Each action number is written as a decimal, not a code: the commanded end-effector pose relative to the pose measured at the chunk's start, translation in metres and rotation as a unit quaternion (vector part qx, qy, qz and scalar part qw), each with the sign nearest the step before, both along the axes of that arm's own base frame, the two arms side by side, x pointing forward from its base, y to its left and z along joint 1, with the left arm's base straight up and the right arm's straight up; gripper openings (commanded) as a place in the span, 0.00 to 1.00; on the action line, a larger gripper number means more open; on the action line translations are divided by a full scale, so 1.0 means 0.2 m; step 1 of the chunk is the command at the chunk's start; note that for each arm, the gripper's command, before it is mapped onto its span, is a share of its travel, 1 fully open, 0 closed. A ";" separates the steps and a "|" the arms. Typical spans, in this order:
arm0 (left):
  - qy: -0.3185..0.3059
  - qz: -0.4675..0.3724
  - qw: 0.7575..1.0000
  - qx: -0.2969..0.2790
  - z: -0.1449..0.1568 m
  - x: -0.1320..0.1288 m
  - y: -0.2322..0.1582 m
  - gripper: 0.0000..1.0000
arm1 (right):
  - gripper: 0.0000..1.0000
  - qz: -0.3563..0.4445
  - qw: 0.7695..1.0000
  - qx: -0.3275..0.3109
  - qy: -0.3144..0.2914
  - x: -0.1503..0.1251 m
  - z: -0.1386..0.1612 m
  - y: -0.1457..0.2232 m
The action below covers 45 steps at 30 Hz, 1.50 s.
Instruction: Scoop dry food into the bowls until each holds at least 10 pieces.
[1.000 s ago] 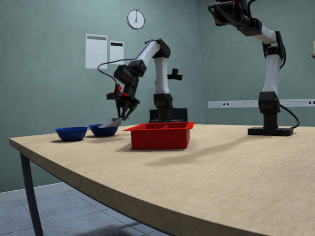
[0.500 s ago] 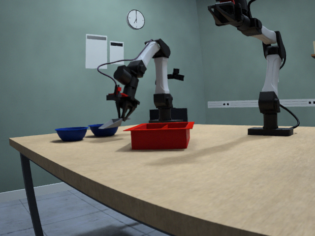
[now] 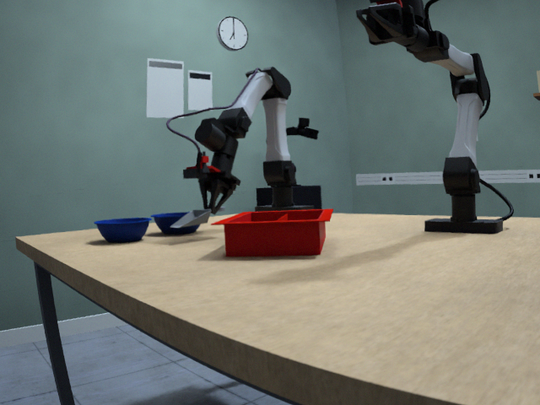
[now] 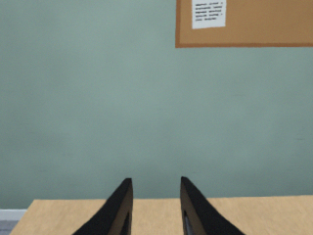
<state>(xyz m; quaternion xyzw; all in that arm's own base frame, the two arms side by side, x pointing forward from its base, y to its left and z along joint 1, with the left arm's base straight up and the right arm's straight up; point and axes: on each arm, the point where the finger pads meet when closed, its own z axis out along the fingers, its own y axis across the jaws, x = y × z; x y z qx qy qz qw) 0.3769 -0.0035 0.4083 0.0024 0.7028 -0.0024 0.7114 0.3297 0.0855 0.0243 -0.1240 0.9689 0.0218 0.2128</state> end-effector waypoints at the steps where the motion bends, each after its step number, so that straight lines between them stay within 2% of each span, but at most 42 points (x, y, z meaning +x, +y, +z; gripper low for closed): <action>1: -0.035 0.000 0.999 -0.004 0.13 -0.03 0.01 0.27 | 0.00 -0.002 0.999 0.008 -0.031 0.08 0.06 0.02; 4: -0.035 0.000 0.999 -0.004 0.13 -0.03 0.01 0.27 | 0.00 -0.001 1.000 0.005 -0.017 0.04 -0.02 0.01; 7: -0.035 0.000 0.999 -0.004 0.13 -0.03 0.01 0.27 | 0.00 -0.001 0.999 0.009 -0.031 0.07 0.02 0.02; 10: -0.035 0.000 0.999 -0.004 0.13 -0.03 0.01 0.27 | 0.00 -0.001 1.000 0.006 -0.019 0.04 -0.04 0.02; 12: -0.035 0.000 0.999 -0.004 0.13 -0.03 0.01 0.27 | 0.00 -0.001 1.000 0.009 -0.030 0.07 -0.01 0.02; 16: -0.035 0.000 0.999 -0.004 0.13 -0.03 0.01 0.27 | 0.00 -0.001 1.000 0.008 -0.025 0.06 -0.05 0.02; 17: -0.035 0.000 0.999 -0.004 0.13 -0.03 0.01 0.27 | 0.00 -0.001 0.999 0.011 -0.036 0.09 0.00 0.03; 19: -0.035 0.000 0.999 -0.004 0.13 -0.03 0.01 0.27 | 0.00 -0.001 0.999 0.011 -0.036 0.09 0.00 0.03; 20: -0.035 0.000 0.999 -0.004 0.13 -0.03 0.01 0.27 | 0.00 0.000 1.000 0.006 -0.020 0.04 -0.08 0.02; 24: -0.035 0.000 0.999 -0.004 0.13 -0.03 0.01 0.27 | 0.00 -0.001 1.000 0.009 -0.030 0.06 -0.06 0.02; 27: -0.035 0.000 0.999 -0.004 0.13 -0.03 0.01 0.27 | 0.00 -0.001 1.000 0.005 -0.018 0.03 -0.12 0.02; 29: -0.035 0.000 0.999 -0.004 0.13 -0.03 0.01 0.27 | 0.00 -0.001 1.000 0.008 -0.029 0.07 -0.09 0.02; 32: -0.035 0.000 0.999 -0.004 0.13 -0.03 0.01 0.27 | 0.00 -0.001 1.000 0.006 -0.023 0.04 -0.12 0.02; 36: -0.035 0.000 0.999 -0.004 0.13 -0.03 0.01 0.27 | 0.00 -0.001 0.999 0.010 -0.037 0.09 -0.07 0.03; 38: -0.035 0.000 0.999 -0.004 0.13 -0.03 0.01 0.27 | 0.00 -0.001 1.000 0.004 -0.017 0.03 -0.16 0.01; 43: -0.035 0.000 0.999 -0.004 0.13 -0.03 0.01 0.27 | 0.00 -0.008 1.000 0.004 -0.023 0.06 -0.17 0.00; 45: -0.035 0.000 0.999 -0.004 0.13 -0.03 0.01 0.27 | 0.00 -0.007 0.999 0.009 -0.041 0.09 -0.10 0.01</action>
